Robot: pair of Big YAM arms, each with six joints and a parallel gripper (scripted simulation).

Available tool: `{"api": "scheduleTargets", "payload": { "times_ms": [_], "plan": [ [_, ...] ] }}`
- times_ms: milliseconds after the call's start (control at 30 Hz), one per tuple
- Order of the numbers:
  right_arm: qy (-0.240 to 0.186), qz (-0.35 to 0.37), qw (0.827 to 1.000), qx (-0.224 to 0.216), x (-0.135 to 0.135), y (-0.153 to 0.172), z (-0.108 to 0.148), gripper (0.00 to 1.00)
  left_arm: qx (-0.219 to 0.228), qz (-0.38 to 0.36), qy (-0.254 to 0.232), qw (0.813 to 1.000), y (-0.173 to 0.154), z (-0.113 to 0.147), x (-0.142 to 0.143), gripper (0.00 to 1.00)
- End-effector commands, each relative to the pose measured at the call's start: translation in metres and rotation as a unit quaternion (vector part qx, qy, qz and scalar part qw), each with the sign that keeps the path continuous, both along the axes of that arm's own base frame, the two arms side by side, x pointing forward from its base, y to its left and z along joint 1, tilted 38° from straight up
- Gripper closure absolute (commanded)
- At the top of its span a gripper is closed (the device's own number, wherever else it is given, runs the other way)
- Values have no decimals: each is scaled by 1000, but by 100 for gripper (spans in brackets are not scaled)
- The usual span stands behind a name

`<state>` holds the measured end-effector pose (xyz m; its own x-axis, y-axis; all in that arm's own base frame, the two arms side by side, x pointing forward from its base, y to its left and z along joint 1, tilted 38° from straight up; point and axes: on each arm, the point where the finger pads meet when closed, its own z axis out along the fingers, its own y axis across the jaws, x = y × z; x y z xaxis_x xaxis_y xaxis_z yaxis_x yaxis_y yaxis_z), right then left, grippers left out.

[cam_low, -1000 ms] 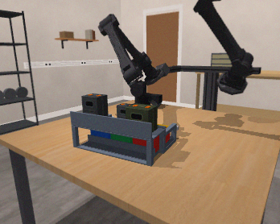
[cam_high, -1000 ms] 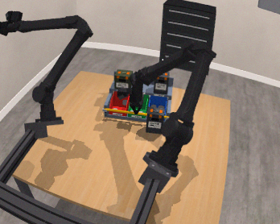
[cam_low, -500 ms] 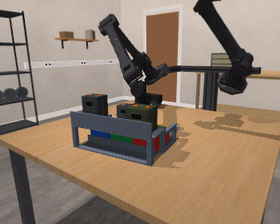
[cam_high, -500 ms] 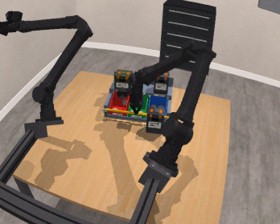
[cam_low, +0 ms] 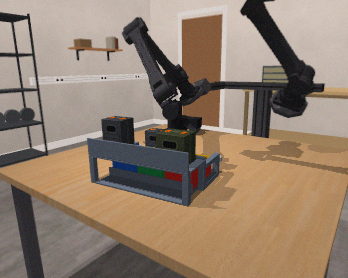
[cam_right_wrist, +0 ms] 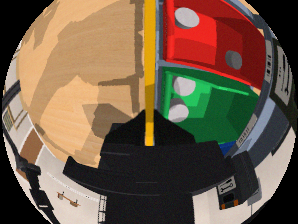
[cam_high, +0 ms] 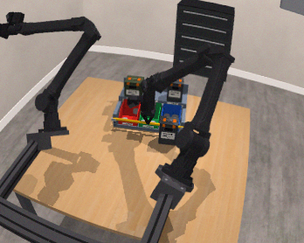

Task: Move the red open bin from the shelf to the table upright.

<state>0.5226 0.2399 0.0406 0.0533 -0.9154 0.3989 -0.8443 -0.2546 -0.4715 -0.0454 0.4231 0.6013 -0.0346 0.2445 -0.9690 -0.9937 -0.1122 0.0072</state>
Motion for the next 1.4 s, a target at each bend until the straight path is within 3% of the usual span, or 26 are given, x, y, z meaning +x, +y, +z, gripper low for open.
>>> {"api": "scheduleTargets", "payload": {
  "times_ms": [0, 1367],
  "plan": [
    [-12, 10, 1000, 7, -3, 16, 21, 100, 26, 3, -1, 1000, -14, 37, -3, 0],
    [-13, 8, 1000, 10, -16, 23, 41, 100, 26, 3, -1, 1000, -14, 37, -3, 0]
  ]
}}
